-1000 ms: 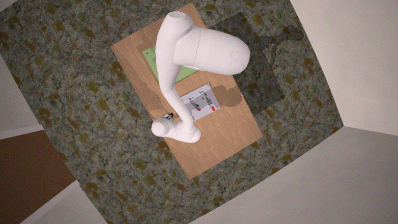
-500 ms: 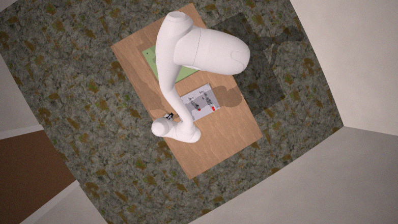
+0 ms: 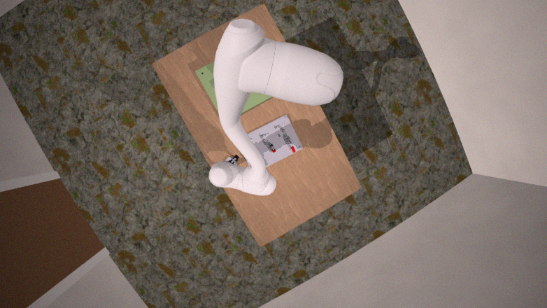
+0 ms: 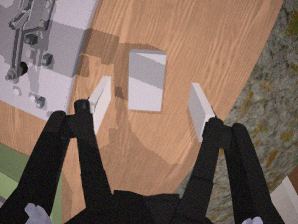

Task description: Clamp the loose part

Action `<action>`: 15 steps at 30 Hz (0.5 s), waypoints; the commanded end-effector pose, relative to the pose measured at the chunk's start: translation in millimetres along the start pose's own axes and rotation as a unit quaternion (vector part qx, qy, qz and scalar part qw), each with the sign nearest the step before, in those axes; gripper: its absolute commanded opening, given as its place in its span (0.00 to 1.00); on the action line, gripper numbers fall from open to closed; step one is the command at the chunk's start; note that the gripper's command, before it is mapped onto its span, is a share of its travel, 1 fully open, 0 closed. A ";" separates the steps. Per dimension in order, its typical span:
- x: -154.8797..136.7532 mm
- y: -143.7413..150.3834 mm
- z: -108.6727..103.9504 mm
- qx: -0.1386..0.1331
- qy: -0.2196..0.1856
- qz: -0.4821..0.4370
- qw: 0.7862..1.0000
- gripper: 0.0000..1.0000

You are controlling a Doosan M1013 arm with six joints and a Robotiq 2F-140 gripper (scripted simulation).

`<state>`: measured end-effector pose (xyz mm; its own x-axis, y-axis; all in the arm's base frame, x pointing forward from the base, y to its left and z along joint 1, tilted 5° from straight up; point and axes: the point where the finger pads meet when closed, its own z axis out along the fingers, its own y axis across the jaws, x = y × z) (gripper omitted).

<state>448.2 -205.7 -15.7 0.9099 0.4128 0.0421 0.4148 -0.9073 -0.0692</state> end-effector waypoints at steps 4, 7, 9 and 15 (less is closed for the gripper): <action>2.4 -6.6 16.6 0.002 0.000 -0.002 1.000 0.62; 2.6 -7.0 18.4 0.002 0.000 -0.002 1.000 0.62; 2.8 -7.7 21.5 0.002 0.000 -0.002 1.000 0.62; 3.3 -8.8 26.3 0.002 0.000 -0.002 1.000 0.62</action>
